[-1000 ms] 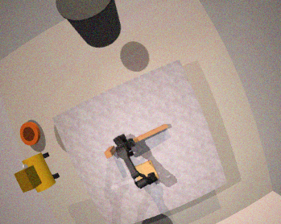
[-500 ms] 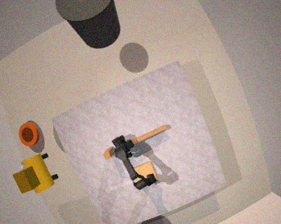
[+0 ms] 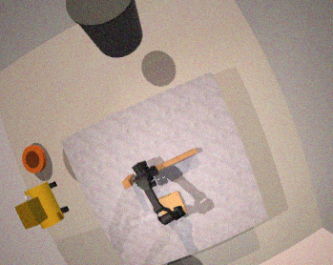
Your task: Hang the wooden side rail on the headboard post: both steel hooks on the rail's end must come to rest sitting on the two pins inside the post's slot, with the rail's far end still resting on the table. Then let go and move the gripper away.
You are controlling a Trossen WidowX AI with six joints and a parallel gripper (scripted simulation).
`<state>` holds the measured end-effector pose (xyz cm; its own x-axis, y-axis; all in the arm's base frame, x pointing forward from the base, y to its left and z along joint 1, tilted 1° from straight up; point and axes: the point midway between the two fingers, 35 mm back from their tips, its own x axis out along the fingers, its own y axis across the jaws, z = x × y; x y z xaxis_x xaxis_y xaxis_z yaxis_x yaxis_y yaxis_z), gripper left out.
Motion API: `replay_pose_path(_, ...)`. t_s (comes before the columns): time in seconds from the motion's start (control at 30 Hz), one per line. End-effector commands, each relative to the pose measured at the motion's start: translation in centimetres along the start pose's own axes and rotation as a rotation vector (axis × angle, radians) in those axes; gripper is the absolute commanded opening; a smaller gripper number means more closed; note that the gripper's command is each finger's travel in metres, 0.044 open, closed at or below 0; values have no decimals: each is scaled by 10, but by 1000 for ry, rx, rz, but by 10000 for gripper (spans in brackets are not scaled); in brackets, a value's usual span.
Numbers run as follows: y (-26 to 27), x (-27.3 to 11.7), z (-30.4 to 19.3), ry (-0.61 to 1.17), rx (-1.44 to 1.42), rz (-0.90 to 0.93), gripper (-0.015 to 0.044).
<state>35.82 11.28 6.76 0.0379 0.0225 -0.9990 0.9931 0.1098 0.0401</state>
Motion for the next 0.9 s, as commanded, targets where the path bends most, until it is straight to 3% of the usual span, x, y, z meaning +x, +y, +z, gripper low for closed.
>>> replay_pose_path(0.0, 1, -5, -3, 6, 3, 11, 0)
replay_pose_path(0.87, 4, -4, -5, 7, 3, 11, 0)
